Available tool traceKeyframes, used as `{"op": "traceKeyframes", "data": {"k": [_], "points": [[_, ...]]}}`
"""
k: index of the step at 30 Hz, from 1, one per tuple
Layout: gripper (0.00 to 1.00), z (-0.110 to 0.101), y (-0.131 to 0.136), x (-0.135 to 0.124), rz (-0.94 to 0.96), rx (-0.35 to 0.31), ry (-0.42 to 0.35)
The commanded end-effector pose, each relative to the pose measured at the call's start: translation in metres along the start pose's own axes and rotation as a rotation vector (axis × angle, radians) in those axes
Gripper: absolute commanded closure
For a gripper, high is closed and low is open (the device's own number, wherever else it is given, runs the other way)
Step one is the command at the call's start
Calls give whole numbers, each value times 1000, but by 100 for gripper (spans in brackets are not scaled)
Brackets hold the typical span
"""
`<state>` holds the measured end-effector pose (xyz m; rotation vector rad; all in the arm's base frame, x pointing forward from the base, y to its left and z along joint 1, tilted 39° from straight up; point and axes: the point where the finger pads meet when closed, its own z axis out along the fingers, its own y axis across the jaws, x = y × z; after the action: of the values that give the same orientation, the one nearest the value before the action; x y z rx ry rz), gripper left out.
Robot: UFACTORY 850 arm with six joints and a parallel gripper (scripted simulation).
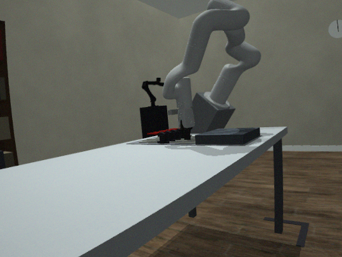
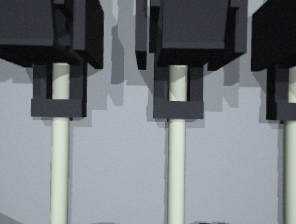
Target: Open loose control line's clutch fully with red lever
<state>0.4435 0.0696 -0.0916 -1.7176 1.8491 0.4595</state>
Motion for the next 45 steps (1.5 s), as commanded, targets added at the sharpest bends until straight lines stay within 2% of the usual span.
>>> {"op": "traceKeyframes", "data": {"k": [1,45], "points": [[100,0,-1,0,0,1,0],[100,0,-34,0,0,1,0]]}}
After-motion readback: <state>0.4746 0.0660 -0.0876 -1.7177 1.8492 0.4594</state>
